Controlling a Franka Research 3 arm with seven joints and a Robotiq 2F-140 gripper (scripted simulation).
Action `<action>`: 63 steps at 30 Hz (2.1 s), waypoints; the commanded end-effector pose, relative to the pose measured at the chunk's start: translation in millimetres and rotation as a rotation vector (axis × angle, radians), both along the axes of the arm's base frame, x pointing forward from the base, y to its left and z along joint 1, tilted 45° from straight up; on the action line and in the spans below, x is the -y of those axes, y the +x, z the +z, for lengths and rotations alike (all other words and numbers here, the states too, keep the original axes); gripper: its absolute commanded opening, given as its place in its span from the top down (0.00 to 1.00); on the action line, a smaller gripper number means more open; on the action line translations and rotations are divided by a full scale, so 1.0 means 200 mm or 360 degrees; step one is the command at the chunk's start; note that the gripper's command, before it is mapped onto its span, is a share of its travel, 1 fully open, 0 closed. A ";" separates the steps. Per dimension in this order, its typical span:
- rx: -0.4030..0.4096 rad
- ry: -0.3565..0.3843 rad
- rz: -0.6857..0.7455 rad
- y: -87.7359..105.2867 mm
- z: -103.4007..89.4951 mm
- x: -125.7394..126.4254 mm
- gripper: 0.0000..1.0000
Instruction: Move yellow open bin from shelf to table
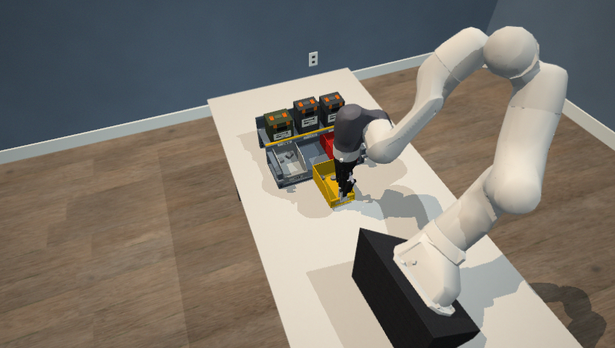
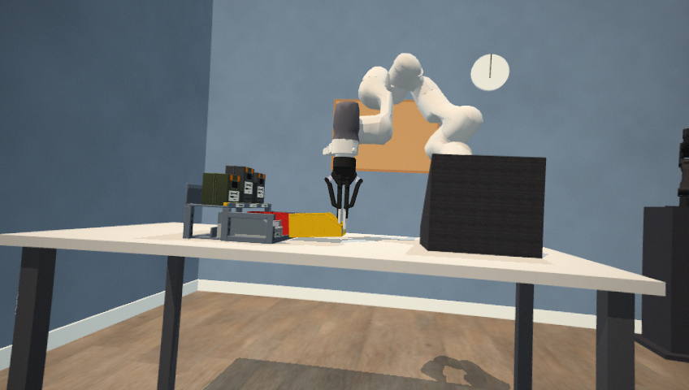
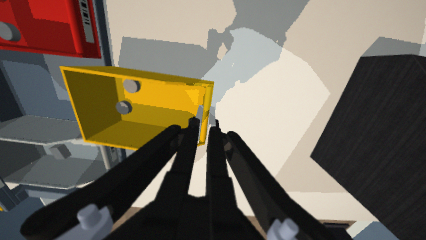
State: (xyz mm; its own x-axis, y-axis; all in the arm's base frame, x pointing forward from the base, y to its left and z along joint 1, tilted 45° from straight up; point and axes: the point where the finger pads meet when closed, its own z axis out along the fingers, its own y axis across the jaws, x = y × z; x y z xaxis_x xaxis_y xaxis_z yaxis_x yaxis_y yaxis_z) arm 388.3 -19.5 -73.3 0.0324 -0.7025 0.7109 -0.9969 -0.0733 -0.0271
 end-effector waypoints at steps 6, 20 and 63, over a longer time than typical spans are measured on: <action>0.0022 0.0011 0.0002 -0.05 0.00 -0.04 1.00; 0.0022 0.0011 0.0002 -0.05 -0.03 0.01 1.00; 0.0022 0.0011 0.0002 -0.05 -0.09 0.06 1.00</action>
State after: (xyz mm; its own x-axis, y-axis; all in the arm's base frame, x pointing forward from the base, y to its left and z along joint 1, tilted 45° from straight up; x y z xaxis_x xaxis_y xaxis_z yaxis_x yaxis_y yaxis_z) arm 377.6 -32.3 -89.6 0.0310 -0.7049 0.7087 -0.9964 -0.0774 -0.0335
